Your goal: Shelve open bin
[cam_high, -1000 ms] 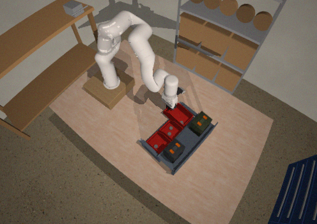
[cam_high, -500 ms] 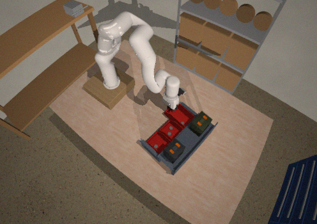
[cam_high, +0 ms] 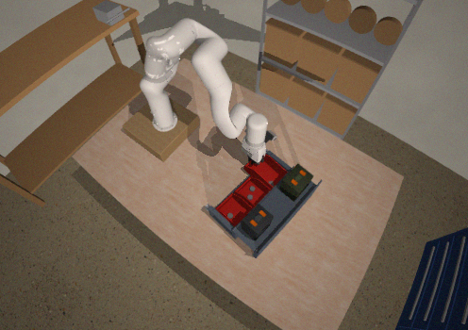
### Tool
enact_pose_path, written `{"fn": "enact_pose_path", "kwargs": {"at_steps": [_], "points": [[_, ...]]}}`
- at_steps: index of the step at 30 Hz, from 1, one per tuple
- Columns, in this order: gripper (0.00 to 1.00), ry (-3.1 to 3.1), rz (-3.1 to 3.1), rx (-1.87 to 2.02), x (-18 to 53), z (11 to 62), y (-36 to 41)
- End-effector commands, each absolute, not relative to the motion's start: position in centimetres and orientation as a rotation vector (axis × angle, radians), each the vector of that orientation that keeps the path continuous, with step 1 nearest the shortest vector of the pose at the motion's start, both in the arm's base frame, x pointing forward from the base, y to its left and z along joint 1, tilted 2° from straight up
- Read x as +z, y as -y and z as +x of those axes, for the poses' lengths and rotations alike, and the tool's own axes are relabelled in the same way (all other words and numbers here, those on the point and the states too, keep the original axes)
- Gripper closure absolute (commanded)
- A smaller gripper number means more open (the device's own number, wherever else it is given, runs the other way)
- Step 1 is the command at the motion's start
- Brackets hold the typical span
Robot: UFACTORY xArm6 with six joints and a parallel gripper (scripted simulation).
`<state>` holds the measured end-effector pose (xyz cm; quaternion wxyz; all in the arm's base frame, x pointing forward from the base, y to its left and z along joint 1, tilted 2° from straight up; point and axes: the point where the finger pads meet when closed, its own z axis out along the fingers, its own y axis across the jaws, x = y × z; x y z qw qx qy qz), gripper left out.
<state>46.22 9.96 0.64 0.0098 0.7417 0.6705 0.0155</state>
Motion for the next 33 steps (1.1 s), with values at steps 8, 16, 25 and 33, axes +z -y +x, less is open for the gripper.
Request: {"fn": "enact_pose_path", "kwargs": {"at_steps": [8, 16, 25, 33], "points": [[1.00, -2.092, 2.314, 0.053, 0.8, 46.8, -10.0], [1.00, -2.092, 2.314, 0.053, 0.8, 47.4, -9.9], [1.00, -2.092, 2.314, 0.053, 0.8, 47.8, -9.8], [1.00, -2.092, 2.314, 0.053, 0.8, 48.4, -9.8]]}}
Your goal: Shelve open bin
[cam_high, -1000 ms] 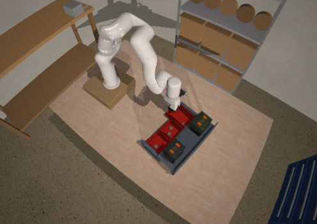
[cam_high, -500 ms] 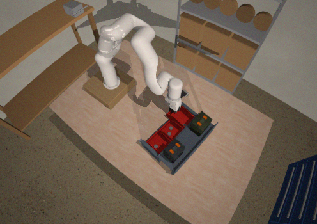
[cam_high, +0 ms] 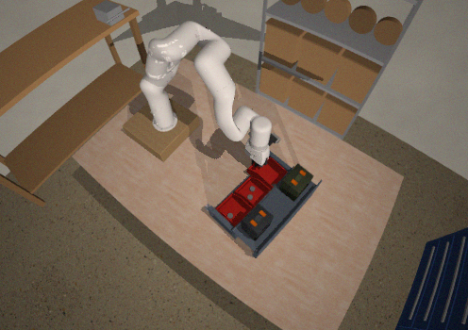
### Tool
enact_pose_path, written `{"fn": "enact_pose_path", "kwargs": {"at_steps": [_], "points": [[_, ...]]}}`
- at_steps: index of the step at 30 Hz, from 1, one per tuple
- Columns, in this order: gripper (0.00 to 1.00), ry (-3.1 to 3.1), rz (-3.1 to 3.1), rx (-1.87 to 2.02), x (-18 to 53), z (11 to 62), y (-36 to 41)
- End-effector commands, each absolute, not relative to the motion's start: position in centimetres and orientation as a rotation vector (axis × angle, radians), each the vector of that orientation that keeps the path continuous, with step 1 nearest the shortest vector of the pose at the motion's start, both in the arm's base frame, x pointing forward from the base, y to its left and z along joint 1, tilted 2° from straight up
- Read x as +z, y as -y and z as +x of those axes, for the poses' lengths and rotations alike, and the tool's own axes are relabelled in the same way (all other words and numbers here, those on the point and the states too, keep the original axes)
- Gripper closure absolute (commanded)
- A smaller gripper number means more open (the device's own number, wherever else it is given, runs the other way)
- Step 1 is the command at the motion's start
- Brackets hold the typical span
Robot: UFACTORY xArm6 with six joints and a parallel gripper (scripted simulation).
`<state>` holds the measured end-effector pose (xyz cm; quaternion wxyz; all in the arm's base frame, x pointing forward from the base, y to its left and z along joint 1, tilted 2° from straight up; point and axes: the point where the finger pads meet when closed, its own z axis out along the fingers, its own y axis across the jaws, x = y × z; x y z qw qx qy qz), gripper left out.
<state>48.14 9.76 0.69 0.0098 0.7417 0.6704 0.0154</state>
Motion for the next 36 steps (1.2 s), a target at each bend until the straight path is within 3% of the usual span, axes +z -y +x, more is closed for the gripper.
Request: {"fn": "enact_pose_path", "kwargs": {"at_steps": [1, 36], "points": [[1.00, -2.092, 2.314, 0.053, 0.8, 48.4, -9.8], [1.00, -2.092, 2.314, 0.053, 0.9, 50.3, -9.6]]}}
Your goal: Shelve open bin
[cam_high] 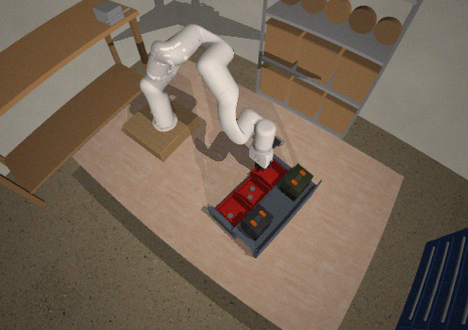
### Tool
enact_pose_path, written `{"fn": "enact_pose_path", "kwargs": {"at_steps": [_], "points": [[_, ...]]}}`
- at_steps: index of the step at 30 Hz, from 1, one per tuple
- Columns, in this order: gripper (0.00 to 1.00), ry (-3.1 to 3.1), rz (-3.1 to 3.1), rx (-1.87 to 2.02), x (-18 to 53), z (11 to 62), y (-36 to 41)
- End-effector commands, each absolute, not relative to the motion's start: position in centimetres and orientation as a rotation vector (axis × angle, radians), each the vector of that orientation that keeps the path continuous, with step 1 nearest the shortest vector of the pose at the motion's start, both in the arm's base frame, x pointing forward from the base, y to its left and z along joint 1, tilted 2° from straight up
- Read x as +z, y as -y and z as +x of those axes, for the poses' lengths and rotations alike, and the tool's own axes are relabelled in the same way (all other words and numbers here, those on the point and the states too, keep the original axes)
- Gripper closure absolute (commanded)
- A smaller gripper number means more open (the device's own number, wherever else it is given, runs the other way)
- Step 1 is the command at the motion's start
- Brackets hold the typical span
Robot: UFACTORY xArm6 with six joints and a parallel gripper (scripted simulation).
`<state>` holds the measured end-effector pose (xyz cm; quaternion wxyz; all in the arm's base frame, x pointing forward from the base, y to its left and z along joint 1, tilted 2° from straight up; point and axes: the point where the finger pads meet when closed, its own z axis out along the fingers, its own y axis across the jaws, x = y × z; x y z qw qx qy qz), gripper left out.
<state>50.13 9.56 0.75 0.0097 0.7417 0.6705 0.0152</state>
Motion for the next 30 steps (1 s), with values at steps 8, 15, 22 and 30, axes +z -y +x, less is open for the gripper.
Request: {"fn": "enact_pose_path", "kwargs": {"at_steps": [8, 15, 22, 30], "points": [[1.00, -2.092, 2.314, 0.053, 1.0, 50.9, -9.5], [1.00, -2.092, 2.314, 0.054, 1.0, 51.3, -9.5], [1.00, -2.092, 2.314, 0.054, 1.0, 51.3, -9.5], [1.00, -2.092, 2.314, 0.054, 1.0, 52.0, -9.4]]}}
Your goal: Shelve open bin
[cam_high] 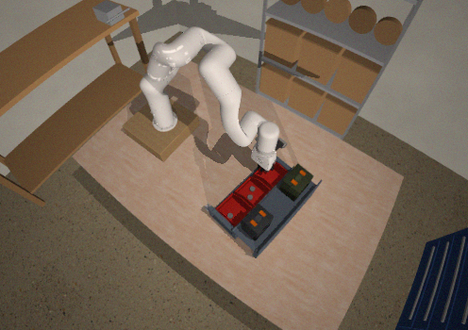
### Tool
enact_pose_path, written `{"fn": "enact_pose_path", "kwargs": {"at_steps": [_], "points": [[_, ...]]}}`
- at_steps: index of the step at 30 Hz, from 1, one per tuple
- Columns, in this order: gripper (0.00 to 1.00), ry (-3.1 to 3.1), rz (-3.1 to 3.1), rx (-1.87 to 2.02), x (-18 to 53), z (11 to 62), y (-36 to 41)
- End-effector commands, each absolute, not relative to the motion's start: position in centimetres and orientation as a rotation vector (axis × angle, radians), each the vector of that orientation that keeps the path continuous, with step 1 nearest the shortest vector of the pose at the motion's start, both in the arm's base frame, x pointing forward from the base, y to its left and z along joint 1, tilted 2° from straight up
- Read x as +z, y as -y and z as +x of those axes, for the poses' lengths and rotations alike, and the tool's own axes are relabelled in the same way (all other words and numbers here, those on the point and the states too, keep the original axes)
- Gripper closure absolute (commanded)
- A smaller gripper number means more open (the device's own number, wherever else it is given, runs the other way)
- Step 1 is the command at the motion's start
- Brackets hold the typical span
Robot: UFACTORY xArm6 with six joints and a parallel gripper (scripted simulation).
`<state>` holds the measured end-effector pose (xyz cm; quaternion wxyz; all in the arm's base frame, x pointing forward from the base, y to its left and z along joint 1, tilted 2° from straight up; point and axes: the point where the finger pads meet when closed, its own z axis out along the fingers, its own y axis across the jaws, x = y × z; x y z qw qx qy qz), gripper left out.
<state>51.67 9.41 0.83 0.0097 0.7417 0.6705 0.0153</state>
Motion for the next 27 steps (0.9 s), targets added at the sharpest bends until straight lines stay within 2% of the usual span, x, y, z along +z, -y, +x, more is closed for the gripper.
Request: {"fn": "enact_pose_path", "kwargs": {"at_steps": [1, 27], "points": [[1.00, -2.092, 2.314, 0.054, 1.02, 51.98, -9.43], [1.00, -2.092, 2.314, 0.053, 0.06, 51.99, -9.44]]}}
